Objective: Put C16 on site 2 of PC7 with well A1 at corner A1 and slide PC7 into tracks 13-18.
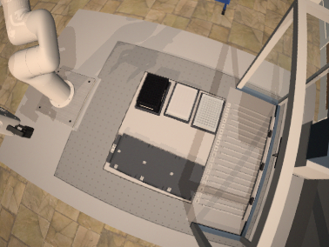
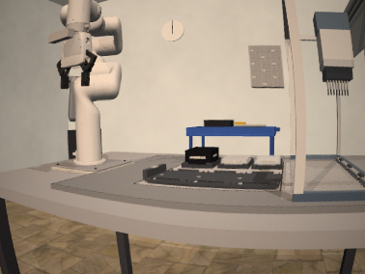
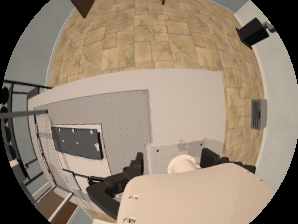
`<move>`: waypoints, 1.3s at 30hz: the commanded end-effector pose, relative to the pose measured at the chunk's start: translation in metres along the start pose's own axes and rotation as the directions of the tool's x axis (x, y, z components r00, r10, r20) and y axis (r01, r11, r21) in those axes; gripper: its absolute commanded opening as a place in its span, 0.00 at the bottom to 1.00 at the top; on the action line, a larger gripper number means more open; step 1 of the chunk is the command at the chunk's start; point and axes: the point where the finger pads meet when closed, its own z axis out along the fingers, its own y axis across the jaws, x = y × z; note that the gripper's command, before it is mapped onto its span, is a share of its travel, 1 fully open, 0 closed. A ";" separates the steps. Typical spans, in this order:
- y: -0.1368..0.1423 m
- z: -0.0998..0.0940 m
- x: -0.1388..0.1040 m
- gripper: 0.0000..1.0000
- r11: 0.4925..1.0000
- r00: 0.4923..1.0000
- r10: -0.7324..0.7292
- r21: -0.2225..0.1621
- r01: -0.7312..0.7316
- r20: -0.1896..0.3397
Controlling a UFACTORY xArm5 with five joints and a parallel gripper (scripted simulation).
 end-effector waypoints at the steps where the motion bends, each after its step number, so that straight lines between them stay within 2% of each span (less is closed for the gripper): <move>1: 0.000 -0.001 0.000 1.00 1.000 1.000 0.000 0.002 0.000 -0.003; 17: 0.000 -0.001 0.000 1.00 1.000 1.000 0.000 0.002 0.000 -0.003; 21: -0.020 -0.006 0.003 1.00 0.991 0.991 -0.132 0.002 0.132 -0.011; 23: -0.024 -0.007 0.004 1.00 0.991 0.991 -0.132 0.001 0.132 -0.012; 27: -0.044 -0.010 0.005 1.00 0.965 0.965 -0.262 -0.001 0.262 -0.017; 30: -0.049 -0.011 0.005 1.00 0.965 0.965 -0.262 -0.002 0.262 -0.017; 36: -0.069 -0.013 0.003 1.00 0.922 0.922 -0.387 -0.005 0.387 -0.022; 39: -0.076 -0.014 0.003 1.00 0.922 0.922 -0.387 -0.005 0.387 -0.022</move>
